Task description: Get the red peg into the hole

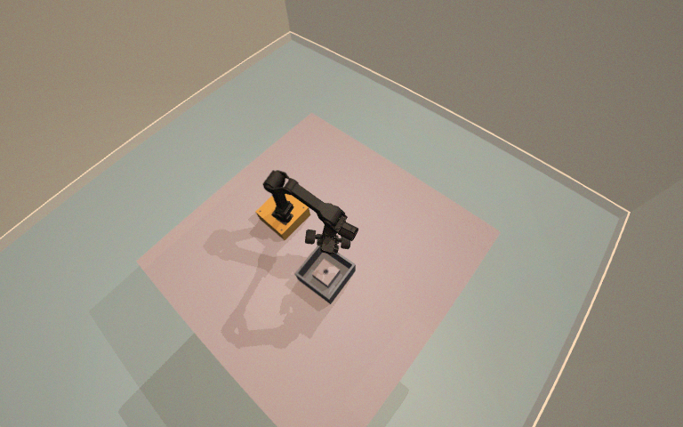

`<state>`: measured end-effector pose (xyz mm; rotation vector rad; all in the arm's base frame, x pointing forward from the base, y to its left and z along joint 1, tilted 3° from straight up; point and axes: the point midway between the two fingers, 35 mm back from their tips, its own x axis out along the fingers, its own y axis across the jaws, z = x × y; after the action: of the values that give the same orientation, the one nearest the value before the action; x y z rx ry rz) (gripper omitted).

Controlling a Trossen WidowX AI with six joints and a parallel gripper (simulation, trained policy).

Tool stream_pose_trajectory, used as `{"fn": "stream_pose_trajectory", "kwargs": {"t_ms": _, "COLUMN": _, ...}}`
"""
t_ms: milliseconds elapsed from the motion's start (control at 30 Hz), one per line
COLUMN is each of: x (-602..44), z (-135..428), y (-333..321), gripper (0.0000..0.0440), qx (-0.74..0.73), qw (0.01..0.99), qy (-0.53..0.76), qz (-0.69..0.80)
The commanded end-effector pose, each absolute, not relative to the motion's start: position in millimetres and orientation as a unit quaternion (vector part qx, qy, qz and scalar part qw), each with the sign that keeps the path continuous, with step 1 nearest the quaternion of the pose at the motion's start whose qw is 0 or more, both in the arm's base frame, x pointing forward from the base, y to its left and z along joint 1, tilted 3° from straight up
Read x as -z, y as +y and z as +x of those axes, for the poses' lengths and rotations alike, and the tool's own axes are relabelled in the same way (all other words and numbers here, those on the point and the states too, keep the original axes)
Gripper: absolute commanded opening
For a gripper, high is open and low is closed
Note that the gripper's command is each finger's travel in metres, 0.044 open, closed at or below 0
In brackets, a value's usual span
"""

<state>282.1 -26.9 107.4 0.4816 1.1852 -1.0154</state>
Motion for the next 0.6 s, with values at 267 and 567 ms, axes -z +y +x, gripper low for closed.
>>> {"fn": "stream_pose_trajectory", "kwargs": {"t_ms": 267, "x": -90.6, "z": 313.5, "y": -73.2, "gripper": 0.0000, "qx": 0.437, "qw": 0.689, "qy": 0.528, "qz": 0.236}}
{"fn": "stream_pose_trajectory", "kwargs": {"t_ms": 567, "x": -69.6, "z": 327.3, "y": -93.0, "gripper": 0.0000, "qx": 0.399, "qw": 0.695, "qy": 0.549, "qz": 0.236}}
